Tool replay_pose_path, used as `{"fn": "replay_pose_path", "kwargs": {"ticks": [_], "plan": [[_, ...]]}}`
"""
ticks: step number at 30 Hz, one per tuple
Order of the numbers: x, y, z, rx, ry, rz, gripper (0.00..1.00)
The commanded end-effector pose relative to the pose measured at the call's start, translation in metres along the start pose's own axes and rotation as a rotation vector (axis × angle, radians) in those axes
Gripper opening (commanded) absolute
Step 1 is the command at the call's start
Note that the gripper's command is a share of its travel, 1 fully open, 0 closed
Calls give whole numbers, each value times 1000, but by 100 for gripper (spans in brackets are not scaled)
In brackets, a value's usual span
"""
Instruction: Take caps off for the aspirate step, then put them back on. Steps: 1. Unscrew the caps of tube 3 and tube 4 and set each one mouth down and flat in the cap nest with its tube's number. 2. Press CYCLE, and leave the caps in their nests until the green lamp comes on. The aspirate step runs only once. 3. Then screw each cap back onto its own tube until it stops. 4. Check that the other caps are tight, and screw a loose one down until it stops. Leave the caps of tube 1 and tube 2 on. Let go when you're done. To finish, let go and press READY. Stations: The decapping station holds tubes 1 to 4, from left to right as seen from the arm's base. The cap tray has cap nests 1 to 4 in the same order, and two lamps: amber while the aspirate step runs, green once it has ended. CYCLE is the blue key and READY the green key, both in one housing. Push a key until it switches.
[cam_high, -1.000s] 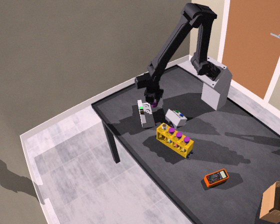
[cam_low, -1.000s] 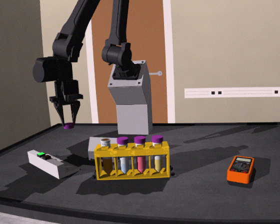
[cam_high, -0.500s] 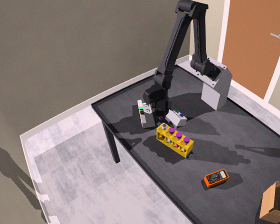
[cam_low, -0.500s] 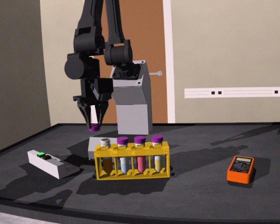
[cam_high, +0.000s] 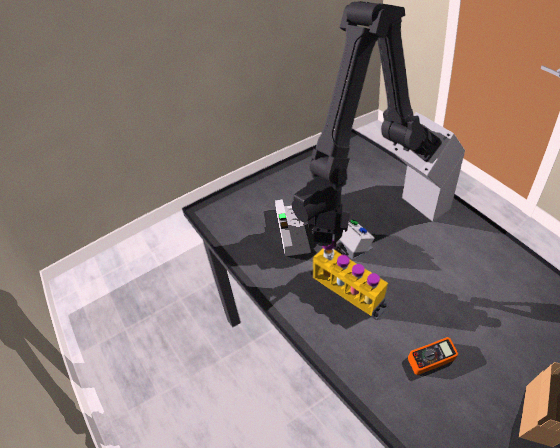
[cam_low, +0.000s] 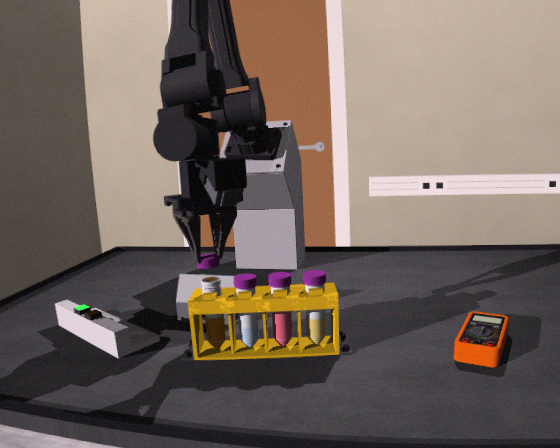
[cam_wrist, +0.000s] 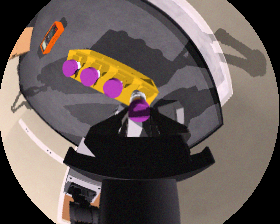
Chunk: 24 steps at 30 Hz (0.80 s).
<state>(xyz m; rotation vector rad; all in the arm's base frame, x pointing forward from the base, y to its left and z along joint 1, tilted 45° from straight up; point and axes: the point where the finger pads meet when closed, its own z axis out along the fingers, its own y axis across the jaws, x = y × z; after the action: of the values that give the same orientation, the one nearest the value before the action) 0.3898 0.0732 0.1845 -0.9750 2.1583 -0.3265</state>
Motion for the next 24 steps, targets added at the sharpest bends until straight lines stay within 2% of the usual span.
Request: {"fn": "replay_pose_path", "kwargs": {"ticks": [1,7,10,24], "plan": [[-5,-10,12,14,-4,35,0],[-3,-9,23,12,-1,34,0],[-9,-14,12,32,-29,36,0],[-12,-10,15,23,-26,29,0]]}}
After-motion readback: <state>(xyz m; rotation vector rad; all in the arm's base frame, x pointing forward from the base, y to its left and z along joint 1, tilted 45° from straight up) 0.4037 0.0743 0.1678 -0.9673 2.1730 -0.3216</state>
